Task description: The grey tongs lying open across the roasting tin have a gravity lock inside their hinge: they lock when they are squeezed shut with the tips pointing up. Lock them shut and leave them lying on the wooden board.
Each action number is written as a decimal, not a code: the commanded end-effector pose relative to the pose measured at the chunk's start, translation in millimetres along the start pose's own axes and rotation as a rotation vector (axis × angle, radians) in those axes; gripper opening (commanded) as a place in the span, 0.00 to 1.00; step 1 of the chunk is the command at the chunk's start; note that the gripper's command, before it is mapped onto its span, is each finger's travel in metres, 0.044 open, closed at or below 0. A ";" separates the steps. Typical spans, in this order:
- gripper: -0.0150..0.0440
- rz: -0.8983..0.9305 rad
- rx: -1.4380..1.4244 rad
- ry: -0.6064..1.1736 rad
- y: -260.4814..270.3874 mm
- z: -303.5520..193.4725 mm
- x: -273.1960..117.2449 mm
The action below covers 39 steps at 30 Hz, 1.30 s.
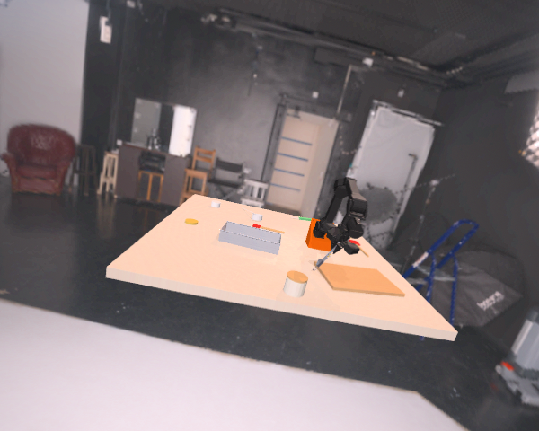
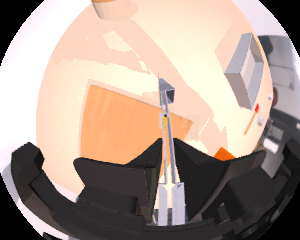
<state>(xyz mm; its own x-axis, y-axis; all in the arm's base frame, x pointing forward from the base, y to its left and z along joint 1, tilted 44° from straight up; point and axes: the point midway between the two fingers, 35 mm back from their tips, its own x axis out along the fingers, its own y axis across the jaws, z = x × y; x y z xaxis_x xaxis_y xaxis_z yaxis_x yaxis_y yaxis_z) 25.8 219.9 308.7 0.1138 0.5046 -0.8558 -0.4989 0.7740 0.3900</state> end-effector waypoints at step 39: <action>0.00 0.126 0.172 -0.094 42.5 -63.6 -20.2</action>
<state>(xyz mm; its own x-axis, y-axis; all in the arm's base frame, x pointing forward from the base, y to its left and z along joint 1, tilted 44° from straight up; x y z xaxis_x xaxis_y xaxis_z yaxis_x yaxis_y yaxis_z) -45.9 220.7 321.2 0.1473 0.6235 -0.7678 -0.3630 0.7562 0.5445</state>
